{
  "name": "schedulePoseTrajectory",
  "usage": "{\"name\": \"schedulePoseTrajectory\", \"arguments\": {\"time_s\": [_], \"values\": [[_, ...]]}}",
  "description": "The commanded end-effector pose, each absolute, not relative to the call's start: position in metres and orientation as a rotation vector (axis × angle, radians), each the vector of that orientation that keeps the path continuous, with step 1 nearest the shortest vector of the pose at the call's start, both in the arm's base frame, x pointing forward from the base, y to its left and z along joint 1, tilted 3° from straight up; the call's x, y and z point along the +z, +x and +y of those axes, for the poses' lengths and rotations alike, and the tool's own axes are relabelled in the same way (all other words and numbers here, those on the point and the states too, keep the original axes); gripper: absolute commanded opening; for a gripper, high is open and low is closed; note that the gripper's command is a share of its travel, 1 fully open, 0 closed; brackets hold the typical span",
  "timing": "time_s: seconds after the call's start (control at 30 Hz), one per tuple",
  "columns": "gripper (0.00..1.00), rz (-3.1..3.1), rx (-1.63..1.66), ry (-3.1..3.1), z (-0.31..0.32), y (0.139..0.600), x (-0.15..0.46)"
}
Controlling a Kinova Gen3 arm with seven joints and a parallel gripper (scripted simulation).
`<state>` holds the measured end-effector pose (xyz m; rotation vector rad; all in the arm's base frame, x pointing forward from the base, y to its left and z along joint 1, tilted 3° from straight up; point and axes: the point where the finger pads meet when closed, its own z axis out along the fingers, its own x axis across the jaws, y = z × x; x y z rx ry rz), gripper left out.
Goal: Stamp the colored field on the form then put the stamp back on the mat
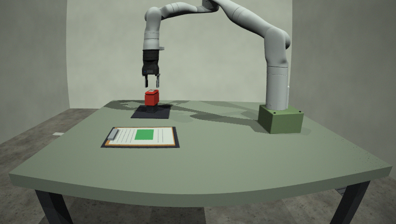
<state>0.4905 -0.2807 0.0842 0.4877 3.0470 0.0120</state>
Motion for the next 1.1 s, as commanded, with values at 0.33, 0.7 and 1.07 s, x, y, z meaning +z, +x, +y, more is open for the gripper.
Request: {"name": "schedulePoseTrajectory", "arguments": {"time_s": [0.33, 0.7, 1.07], "values": [[1.00, 3.045, 0.011, 0.487, -0.2808, 0.4910, 0.0840], [1.00, 3.045, 0.011, 0.487, -0.2808, 0.4911, 0.0826], [1.00, 3.045, 0.011, 0.487, -0.2808, 0.4911, 0.0813]]}}
